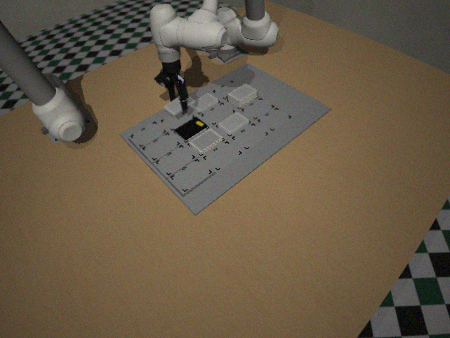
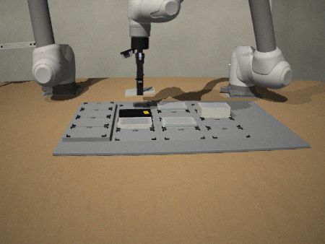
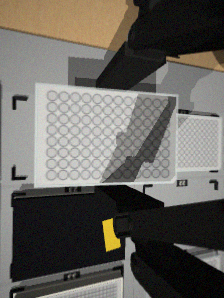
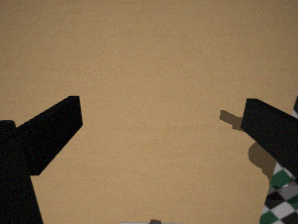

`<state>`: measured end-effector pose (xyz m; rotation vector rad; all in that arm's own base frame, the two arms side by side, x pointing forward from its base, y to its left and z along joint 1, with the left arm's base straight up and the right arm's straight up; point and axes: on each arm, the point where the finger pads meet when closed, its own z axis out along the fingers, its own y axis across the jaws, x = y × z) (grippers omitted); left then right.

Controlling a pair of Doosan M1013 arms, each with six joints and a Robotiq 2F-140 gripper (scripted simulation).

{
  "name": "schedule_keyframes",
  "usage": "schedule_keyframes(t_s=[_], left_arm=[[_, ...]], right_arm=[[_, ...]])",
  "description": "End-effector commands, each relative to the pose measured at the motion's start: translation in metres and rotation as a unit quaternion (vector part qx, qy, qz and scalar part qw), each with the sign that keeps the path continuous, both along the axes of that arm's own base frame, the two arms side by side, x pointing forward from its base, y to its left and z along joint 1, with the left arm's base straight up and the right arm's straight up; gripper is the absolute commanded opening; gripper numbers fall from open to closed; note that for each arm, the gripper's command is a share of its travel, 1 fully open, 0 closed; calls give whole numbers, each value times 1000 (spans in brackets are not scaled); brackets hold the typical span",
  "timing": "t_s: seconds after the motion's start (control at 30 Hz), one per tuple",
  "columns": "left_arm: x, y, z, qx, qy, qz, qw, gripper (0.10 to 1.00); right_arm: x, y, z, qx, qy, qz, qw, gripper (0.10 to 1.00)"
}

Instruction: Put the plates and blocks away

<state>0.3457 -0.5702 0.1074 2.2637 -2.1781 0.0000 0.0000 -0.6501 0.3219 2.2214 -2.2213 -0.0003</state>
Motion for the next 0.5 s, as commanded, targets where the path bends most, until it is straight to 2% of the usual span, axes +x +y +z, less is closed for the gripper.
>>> schedule_keyframes(t_s=[0.0,0.47], left_arm=[[1,-8,1,-1,-1,0,1000,99],[1,-25,1,-1,-1,0,1000,99]], right_arm=[[0,0,1,-1,0,0,1000,1000],[0,0,1,-1,0,0,1000,1000]])
